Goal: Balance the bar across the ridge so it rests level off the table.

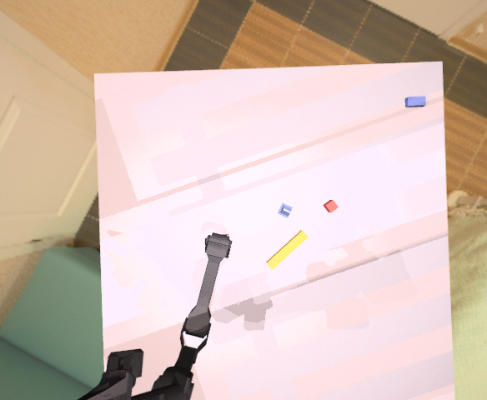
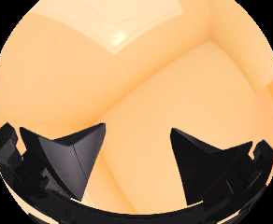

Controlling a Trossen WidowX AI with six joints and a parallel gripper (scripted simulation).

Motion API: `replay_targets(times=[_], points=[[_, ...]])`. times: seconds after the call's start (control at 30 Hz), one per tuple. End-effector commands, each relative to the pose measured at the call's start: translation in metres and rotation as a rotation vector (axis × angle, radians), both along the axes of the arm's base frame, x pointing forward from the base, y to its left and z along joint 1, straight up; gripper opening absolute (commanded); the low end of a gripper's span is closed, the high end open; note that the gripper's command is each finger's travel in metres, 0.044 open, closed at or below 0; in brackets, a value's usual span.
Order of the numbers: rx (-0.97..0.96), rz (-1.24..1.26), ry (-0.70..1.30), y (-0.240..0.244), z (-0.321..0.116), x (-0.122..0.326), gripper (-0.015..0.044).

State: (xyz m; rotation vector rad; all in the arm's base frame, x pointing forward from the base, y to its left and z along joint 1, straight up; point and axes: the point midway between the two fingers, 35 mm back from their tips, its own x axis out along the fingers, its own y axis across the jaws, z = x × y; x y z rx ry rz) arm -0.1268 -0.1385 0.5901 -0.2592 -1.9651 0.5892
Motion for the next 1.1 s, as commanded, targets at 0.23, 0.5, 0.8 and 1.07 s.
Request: replay_targets(times=[0.23, 0.5, 0.8, 1.07], points=[[-0.277, -0.103, 0.222, 0.115, 0.012, 0.037, 0.0315], [-0.456, -0.216, 0.397, 0.189, 0.002, 0.081, 0.0315], [-0.608, -0.379, 0.572, 0.247, -0.025, 0.136, 0.0315], [-0.763, -0.505, 0.783, 0.289, -0.063, 0.200, 0.0315]])
